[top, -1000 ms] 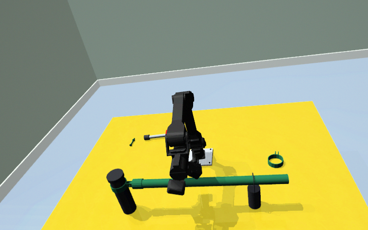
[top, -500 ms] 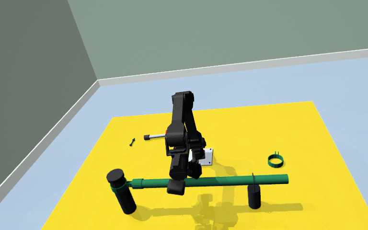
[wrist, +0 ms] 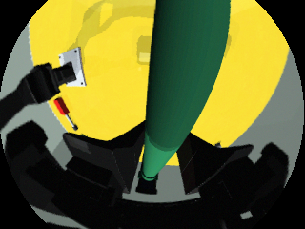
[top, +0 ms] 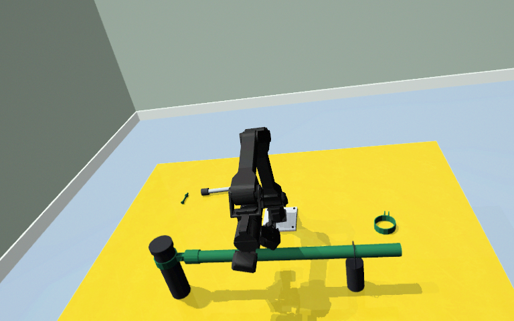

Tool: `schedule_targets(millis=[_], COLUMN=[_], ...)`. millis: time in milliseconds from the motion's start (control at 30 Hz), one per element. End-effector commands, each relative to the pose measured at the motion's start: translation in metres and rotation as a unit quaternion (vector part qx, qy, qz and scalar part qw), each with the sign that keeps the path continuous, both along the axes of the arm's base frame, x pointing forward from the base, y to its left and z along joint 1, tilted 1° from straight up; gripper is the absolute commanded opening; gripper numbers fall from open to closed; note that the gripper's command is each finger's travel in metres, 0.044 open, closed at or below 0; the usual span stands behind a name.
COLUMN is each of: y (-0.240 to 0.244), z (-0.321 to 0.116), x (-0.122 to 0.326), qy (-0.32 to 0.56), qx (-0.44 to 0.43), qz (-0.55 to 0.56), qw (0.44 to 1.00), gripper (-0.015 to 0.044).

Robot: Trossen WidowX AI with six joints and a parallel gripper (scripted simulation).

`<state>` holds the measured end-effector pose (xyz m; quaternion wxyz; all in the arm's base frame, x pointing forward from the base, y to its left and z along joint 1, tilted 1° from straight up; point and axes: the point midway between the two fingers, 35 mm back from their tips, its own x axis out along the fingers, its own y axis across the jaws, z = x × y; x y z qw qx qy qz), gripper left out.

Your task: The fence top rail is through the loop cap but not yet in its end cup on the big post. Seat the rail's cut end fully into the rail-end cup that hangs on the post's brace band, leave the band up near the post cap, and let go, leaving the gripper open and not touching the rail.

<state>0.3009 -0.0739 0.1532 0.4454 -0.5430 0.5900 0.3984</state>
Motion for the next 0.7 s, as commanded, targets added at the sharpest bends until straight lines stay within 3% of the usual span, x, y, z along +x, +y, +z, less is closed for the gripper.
schedule_targets(millis=[0, 667], y=[-0.007, -0.02], z=[0.002, 0.005], x=[0.0, 0.0], qy=[-0.001, -0.001], qx=[-0.005, -0.006], qz=[0.0, 0.0], qw=[1.0, 1.0], gripper=[0.0, 0.0])
